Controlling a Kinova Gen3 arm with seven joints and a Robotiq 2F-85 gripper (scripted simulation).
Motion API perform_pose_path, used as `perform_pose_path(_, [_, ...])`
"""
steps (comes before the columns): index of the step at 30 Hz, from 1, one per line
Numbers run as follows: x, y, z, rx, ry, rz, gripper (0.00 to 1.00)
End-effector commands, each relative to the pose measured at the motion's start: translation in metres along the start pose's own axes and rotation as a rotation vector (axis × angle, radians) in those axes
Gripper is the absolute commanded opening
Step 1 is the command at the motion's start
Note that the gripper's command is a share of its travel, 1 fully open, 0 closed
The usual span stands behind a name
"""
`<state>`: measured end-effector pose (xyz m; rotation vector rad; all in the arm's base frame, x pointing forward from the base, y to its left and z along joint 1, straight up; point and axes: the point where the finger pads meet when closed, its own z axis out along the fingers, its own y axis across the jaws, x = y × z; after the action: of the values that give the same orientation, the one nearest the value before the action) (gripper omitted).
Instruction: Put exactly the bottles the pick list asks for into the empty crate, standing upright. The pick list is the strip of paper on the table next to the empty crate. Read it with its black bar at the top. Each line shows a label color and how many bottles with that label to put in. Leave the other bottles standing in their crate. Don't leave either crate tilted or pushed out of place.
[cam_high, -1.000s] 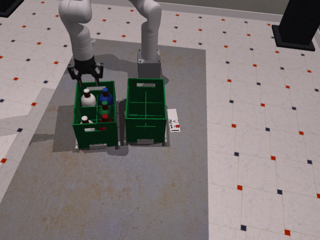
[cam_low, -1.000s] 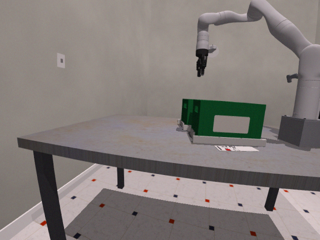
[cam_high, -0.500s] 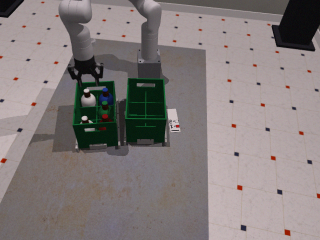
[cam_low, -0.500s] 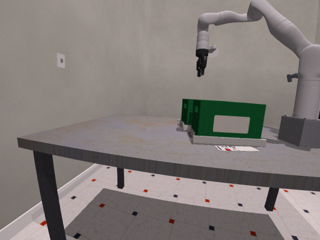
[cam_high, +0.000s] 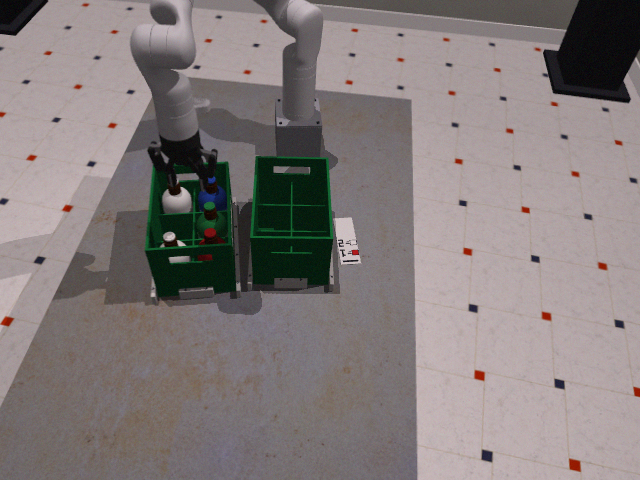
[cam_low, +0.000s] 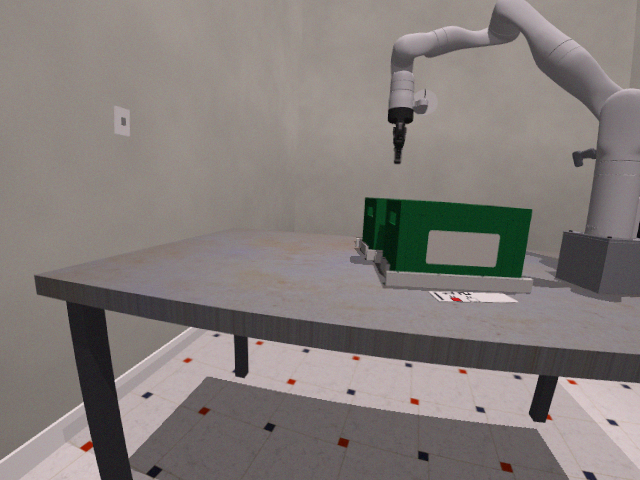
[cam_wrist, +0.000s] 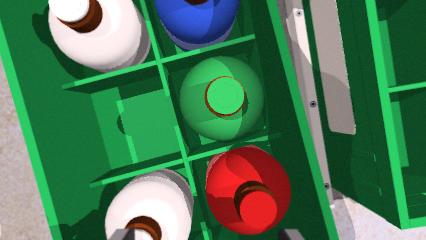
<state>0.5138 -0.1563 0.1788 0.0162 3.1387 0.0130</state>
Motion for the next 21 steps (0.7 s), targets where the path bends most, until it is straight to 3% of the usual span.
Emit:
perform_pose_path(1, [-0.003, 0.004, 0.007, 0.007, -0.006, 0.065, 0.67])
perform_pose_path(14, [-0.017, 0.036, 0.06, 0.006, -0.007, 0.498, 0.67])
perform_pose_path(21, [-0.017, 0.036, 0.06, 0.006, -0.007, 0.517, 0.67])
